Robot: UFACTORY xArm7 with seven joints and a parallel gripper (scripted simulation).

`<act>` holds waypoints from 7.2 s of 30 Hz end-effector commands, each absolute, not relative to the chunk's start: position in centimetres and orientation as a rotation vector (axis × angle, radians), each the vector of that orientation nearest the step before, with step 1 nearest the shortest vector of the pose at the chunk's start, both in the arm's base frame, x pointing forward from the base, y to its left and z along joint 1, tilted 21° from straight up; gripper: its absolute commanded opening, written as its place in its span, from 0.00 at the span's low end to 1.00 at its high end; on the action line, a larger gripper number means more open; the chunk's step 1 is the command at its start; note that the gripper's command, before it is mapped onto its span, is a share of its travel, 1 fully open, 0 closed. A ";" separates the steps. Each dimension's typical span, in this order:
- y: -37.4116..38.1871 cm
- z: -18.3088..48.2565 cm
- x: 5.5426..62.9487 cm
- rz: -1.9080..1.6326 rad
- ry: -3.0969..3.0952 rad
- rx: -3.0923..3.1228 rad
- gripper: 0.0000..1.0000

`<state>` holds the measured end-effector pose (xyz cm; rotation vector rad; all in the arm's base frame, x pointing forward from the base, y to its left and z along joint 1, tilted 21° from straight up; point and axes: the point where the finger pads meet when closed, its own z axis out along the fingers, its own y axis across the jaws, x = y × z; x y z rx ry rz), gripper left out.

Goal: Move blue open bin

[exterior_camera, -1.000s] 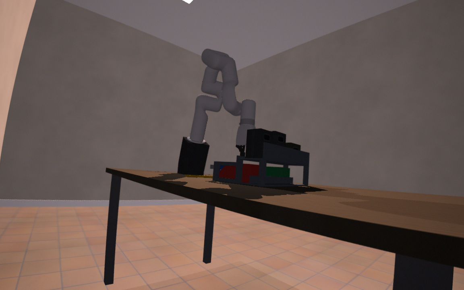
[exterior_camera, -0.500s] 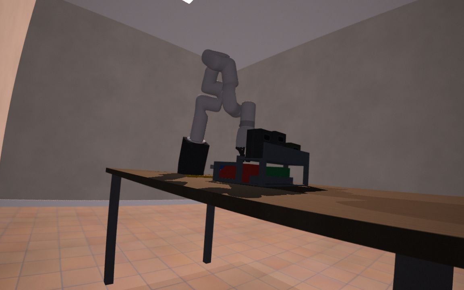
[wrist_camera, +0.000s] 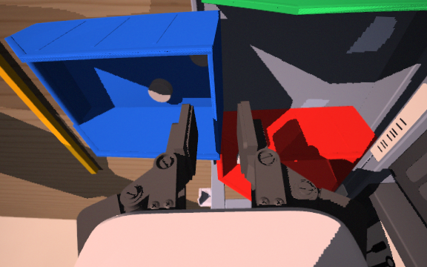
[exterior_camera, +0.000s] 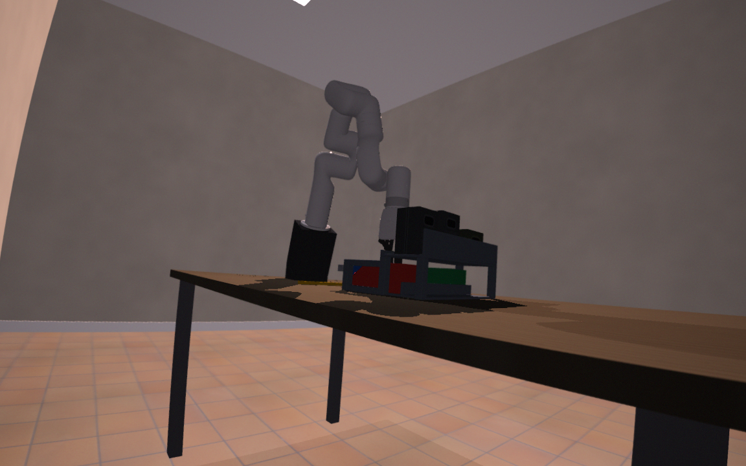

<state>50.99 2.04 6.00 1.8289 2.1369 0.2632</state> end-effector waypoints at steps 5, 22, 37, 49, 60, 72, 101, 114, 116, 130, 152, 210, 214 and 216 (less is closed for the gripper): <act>2.0 6.0 51.2 0.266 2.135 1.827 0.33; 2.0 5.0 51.5 0.266 2.135 1.827 0.33; 1.9 4.3 51.7 0.266 2.135 1.827 0.33; 1.9 4.3 51.7 0.266 2.135 1.827 0.00; 1.9 4.3 51.7 0.266 2.135 1.827 0.00; 1.9 4.3 51.7 0.266 2.135 1.827 0.00; 1.9 4.3 51.7 0.266 2.135 1.827 0.00; 2.0 4.8 51.5 0.266 2.135 1.827 0.00; 2.0 4.8 51.5 0.266 2.135 1.827 0.00; 1.9 4.7 51.6 0.266 2.135 1.827 0.00; 1.8 4.4 50.6 0.266 2.135 1.827 0.00; 1.3 2.5 48.7 0.266 2.135 1.827 0.00; 1.3 2.0 48.8 0.266 2.135 1.827 0.00; 1.3 2.0 48.8 0.266 2.135 1.827 0.00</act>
